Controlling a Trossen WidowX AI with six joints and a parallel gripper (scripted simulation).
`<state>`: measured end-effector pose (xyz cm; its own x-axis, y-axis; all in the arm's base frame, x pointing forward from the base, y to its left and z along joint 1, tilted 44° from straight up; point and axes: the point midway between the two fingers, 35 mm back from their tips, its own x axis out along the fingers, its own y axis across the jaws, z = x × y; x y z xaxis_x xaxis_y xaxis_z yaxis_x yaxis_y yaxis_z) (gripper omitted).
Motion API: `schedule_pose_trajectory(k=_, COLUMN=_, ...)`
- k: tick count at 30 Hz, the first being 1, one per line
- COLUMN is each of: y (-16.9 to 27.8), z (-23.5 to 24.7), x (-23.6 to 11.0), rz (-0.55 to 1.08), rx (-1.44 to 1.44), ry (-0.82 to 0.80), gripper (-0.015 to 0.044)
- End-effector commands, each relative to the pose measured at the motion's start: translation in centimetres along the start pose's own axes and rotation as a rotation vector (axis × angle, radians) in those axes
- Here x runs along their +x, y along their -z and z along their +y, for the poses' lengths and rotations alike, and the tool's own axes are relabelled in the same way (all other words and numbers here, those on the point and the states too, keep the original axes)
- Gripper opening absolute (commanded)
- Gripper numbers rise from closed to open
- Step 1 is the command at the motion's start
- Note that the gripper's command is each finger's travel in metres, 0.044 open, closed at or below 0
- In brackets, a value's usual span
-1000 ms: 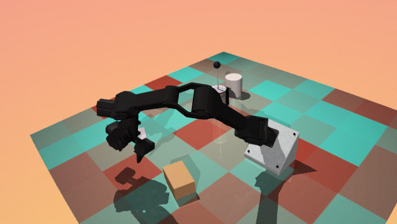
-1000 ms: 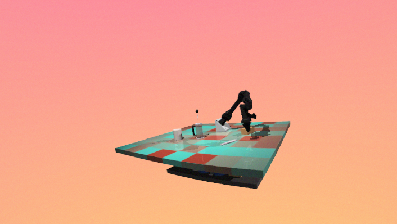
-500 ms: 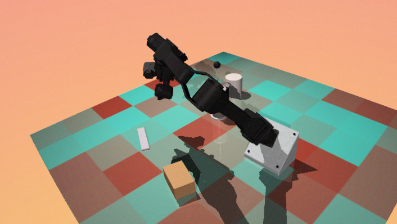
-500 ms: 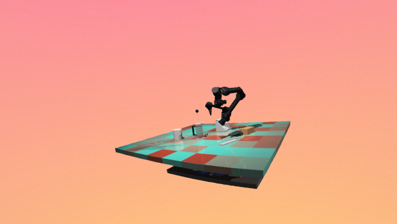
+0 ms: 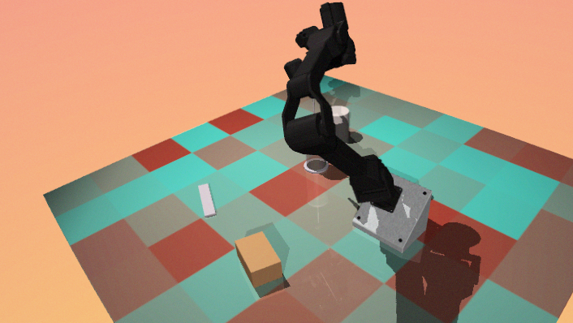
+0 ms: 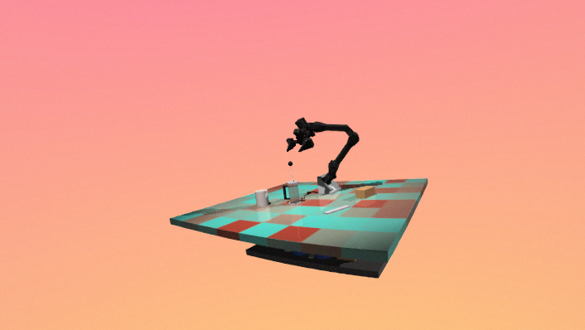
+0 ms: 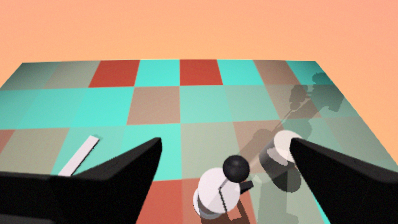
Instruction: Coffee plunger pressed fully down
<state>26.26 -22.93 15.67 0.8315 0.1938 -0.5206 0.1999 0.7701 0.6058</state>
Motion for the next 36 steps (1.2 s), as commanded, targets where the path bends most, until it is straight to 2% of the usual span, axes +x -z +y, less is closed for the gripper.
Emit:
schedule_pose_trajectory(k=1, y=0.8, z=-2.5, x=-2.3, rz=-0.066, rx=0.143, ry=0.034, gripper=0.044)
schedule_pose_trajectory(k=12, y=5.7, z=-1.8, x=1.1, rz=-0.068, rx=0.136, ry=0.022, gripper=0.044)
schedule_pose_trajectory(k=36, y=5.5, z=-1.9, x=4.3, rz=-0.068, rx=0.134, ry=0.021, gripper=0.044)
